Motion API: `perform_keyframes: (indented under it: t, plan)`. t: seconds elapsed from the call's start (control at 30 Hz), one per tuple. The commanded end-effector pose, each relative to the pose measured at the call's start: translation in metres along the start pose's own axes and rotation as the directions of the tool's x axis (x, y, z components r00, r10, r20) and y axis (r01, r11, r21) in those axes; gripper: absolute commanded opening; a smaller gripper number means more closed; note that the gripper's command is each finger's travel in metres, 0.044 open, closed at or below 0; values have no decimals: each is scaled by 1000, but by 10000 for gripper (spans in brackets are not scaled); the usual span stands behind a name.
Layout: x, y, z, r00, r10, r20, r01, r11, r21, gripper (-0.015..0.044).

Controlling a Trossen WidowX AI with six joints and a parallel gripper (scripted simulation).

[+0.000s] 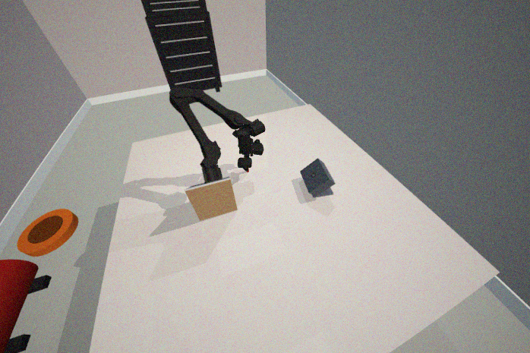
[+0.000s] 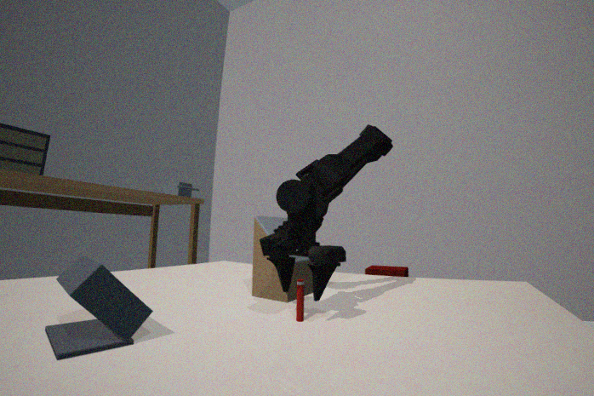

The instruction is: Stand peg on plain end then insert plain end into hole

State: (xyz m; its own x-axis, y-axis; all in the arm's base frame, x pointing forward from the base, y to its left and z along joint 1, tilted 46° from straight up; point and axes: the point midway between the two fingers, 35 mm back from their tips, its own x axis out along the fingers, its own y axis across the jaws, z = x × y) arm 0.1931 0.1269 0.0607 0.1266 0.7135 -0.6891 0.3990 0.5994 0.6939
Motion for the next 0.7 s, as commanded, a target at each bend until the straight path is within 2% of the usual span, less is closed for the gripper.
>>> perform_keyframes:
  t: [0.0,0.3,0.67]
  plan:
    - [9,-4,-3,1000,-7,-9,7,1000,16,440]
    - [11,-3,-3,1000,-5,-9,5,1000,16,440]
    - [9,-1,-2,1000,2,-6,-2,1000,4,151]
